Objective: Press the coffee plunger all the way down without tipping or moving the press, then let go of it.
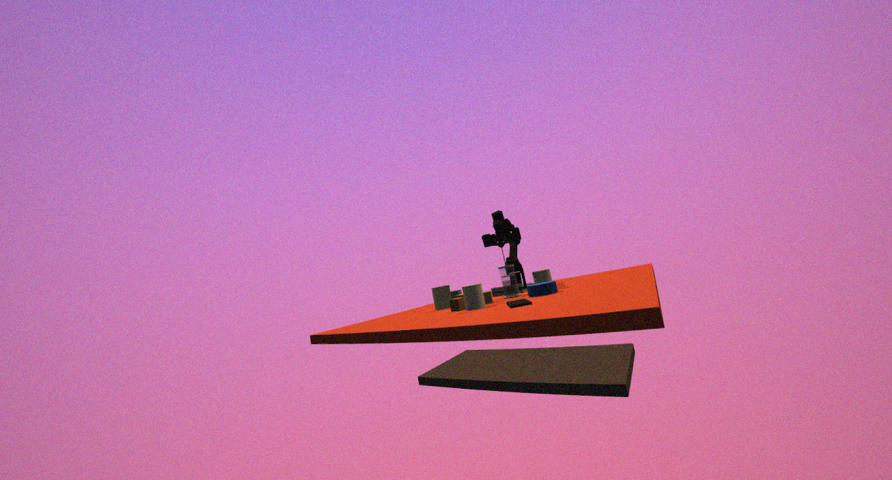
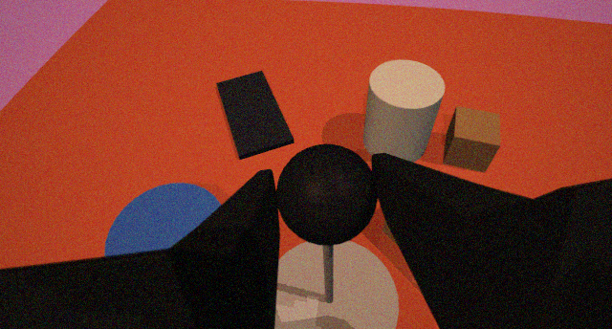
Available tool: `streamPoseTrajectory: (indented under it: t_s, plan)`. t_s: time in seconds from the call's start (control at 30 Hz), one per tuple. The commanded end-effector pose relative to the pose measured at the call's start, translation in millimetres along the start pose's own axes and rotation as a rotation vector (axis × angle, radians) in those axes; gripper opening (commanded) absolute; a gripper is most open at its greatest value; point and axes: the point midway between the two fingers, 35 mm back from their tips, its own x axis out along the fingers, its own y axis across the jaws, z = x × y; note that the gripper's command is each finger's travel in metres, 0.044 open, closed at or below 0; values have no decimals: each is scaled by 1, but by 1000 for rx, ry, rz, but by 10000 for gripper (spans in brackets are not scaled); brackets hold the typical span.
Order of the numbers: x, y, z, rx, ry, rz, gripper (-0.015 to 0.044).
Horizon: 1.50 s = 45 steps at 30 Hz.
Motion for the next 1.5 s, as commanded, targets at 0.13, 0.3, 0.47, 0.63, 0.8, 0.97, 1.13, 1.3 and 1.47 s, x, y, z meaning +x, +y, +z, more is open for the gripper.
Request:
streamPoseTrajectory:
  t_s: [0.13,0.3,0.47,0.63,0.8,0.97,1.13,1.3,1.47]
  plan:
    - [11,-1,-24,9,37,-4,126]
    - [16,0,-30,9,37,-4,126]
    - [20,0,-37,9,37,-4,126]
    - [25,0,-44,10,37,-4,126]
    - [30,0,-51,10,37,-4,126]
    - [34,1,-57,10,37,-4,126]
    - [40,1,-63,10,37,-4,126]
    - [42,2,-62,10,37,-4,126]
    - [43,2,-60,10,36,-4,126]
